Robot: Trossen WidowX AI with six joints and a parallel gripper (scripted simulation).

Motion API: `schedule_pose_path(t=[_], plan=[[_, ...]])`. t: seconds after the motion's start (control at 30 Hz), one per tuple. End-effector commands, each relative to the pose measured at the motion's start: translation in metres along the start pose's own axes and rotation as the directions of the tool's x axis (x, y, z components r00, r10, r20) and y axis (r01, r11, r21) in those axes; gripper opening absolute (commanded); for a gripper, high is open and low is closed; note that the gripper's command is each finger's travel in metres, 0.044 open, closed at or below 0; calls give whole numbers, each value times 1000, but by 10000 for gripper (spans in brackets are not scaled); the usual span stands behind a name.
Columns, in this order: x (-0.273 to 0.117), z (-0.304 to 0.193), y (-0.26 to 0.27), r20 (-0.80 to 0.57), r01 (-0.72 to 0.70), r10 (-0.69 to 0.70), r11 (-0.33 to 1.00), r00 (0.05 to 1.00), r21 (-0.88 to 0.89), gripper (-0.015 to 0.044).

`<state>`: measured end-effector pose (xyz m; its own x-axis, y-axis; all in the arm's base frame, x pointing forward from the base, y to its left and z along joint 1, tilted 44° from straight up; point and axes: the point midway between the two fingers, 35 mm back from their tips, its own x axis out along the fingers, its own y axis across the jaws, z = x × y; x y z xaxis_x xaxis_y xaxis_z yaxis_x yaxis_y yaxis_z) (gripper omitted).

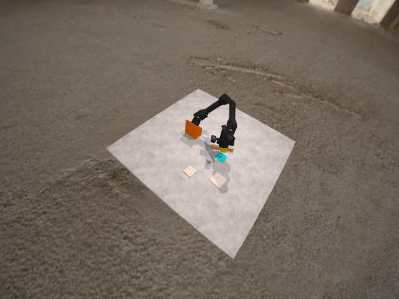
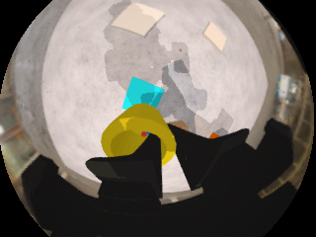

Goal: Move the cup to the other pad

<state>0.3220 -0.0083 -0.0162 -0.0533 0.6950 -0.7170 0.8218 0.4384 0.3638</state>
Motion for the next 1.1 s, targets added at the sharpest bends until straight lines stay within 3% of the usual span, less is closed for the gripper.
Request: schedule_pose_path(t=[0.0,0.47,1.07], plan=[[-3,10,0,7,2,-2,1000,1000,-2,0],[-3,30,0,8,1,-1,1000,1000,-3,0],[28,31,1,7,1,-1,1000,1000,-3,0]])
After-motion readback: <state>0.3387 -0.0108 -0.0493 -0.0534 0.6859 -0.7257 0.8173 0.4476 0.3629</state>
